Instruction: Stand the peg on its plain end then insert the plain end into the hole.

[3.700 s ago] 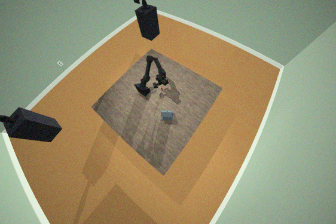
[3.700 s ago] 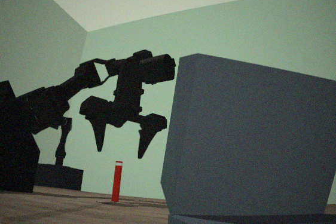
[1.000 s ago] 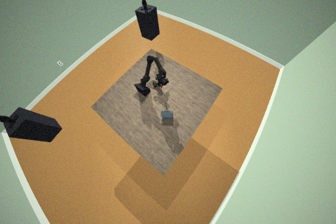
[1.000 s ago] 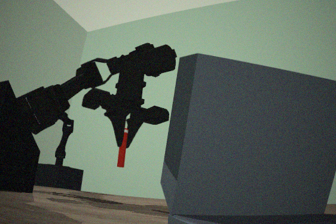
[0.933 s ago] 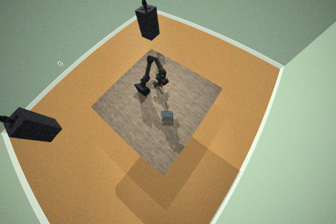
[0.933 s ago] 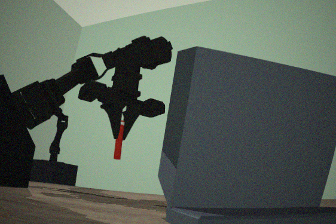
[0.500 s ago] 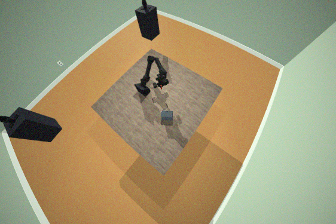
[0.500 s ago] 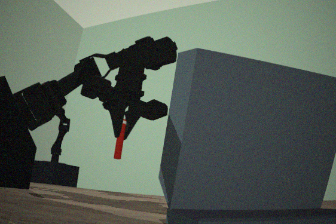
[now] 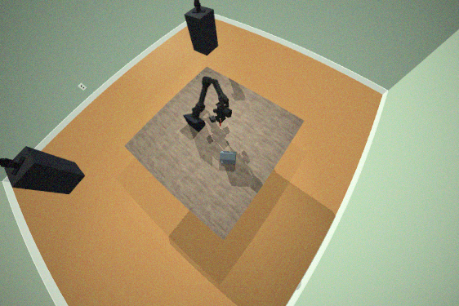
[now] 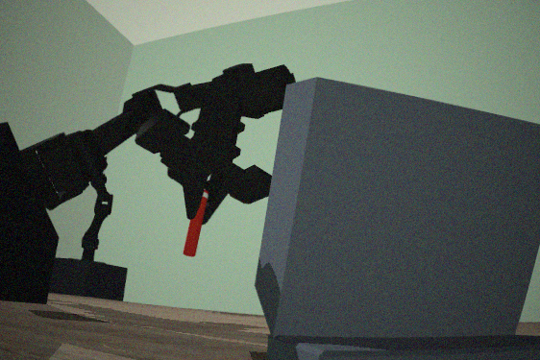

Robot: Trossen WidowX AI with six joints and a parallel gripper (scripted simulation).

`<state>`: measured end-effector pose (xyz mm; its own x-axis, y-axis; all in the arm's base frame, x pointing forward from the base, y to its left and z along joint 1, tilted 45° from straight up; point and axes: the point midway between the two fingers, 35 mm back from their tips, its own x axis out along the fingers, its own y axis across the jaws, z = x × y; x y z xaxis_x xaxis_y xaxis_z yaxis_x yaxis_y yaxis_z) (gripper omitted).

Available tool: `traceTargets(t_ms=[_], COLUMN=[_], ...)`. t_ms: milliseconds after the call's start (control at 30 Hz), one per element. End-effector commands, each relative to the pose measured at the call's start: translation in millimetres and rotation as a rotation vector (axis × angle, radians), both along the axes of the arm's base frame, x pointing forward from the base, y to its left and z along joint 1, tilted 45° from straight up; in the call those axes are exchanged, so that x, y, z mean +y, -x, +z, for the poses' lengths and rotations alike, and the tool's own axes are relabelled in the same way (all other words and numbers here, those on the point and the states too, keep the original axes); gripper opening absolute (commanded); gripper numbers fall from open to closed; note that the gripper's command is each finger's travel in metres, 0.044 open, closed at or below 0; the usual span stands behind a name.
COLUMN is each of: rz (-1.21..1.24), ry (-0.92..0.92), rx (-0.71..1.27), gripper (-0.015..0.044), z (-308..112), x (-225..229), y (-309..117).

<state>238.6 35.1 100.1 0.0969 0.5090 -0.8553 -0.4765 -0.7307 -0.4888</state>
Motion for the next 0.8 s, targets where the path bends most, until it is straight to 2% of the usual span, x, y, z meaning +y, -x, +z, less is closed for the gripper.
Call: traceTargets(t_ms=[0, 767], rz=[0.003, 0.011], ry=[0.047, 0.289], rx=[-0.006, -0.113], gripper=[0.0000, 0.0000], z=[-7, -27], x=[-4, -24], y=[-6, -45])
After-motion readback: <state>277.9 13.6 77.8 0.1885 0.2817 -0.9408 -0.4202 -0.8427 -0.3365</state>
